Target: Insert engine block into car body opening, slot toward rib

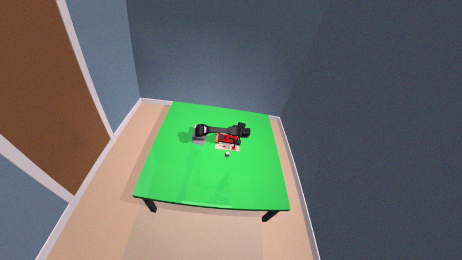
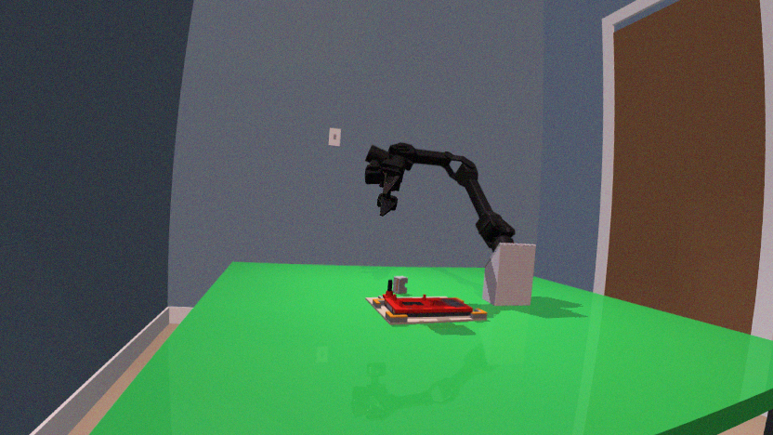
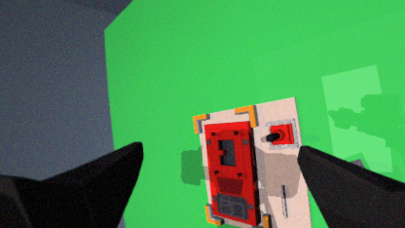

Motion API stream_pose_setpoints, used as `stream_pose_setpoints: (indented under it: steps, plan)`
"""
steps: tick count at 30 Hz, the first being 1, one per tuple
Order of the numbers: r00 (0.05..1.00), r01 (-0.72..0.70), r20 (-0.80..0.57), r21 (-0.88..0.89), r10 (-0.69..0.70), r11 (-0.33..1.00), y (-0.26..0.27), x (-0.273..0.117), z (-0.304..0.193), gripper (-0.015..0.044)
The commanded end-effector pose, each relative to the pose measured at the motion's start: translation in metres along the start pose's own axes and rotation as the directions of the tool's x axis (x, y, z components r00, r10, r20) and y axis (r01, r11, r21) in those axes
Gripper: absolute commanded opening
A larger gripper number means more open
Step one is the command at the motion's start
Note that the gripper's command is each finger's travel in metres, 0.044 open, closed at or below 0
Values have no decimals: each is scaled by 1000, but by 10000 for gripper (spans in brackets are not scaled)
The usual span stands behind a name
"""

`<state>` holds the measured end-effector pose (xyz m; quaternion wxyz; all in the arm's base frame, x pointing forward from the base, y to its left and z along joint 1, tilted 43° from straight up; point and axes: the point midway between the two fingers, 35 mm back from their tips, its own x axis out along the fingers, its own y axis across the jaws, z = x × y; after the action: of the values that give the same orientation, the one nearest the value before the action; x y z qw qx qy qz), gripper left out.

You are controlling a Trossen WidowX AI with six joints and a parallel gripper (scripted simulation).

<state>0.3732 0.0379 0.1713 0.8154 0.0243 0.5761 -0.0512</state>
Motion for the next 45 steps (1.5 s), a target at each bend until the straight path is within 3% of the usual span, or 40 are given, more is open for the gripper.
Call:
stream_pose_setpoints:
  steps: [1, 12, 24, 34, 45]
  plan:
    - [997, 79, -31, 105, -76, 991, -12, 14, -9, 440]
    - [953, 303, -104, 377, -286, 875, -47, 42, -33, 440]
    - [845, 492, -164, 612, -509, 619, -87, 61, -63, 440]
    - [727, 543, -187, 745, -660, 388, -117, 66, -85, 440]
    - [724, 544, -186, 747, -664, 383, -142, 91, -92, 440]
